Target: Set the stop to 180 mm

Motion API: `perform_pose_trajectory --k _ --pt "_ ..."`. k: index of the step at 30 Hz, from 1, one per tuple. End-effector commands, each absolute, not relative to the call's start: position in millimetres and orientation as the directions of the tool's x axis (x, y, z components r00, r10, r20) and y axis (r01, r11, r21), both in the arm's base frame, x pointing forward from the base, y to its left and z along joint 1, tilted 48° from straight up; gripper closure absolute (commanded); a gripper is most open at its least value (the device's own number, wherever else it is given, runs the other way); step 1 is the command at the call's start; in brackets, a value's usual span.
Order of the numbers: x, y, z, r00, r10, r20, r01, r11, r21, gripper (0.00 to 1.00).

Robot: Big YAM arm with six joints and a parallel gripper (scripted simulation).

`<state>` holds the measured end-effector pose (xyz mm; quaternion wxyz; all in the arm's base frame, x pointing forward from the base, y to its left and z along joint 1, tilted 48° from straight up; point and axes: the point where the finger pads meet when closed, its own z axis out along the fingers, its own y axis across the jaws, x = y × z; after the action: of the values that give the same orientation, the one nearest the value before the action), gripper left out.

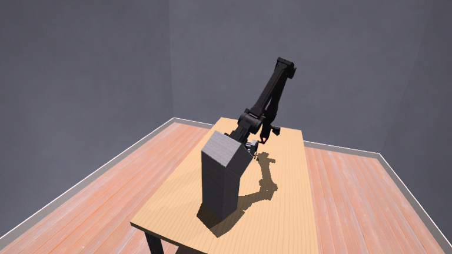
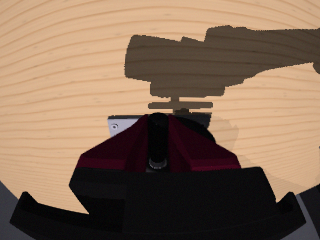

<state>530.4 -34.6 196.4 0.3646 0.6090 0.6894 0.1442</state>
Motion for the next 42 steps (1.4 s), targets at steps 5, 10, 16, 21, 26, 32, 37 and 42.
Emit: perform_pose_trajectory --k 5,10,16,21,26,32,37,42 --pt "566.4 -20.9 225.1 -0.001 0.945 -0.328 0.678 0.242 0.694 0.94" --pt "574.2 -22.7 223.0 0.000 0.944 -0.329 0.678 0.242 0.694 0.94" --pt "577.4 -33.9 216.6 0.015 0.944 -0.329 0.683 0.231 0.693 0.94" --pt "582.8 -42.4 206.1 0.022 0.944 -0.330 0.686 0.225 0.692 0.94" --pt "589.6 -42.1 193.5 0.014 0.944 -0.330 0.686 0.231 0.690 0.94" --pt "589.4 -43.4 189.4 0.014 0.944 -0.330 0.686 0.231 0.690 0.94" --pt "578.1 -51.8 163.6 0.013 0.944 -0.330 0.707 0.225 0.671 0.94" --pt "576.1 -55.1 153.8 0.012 0.944 -0.330 0.707 0.225 0.671 0.94"
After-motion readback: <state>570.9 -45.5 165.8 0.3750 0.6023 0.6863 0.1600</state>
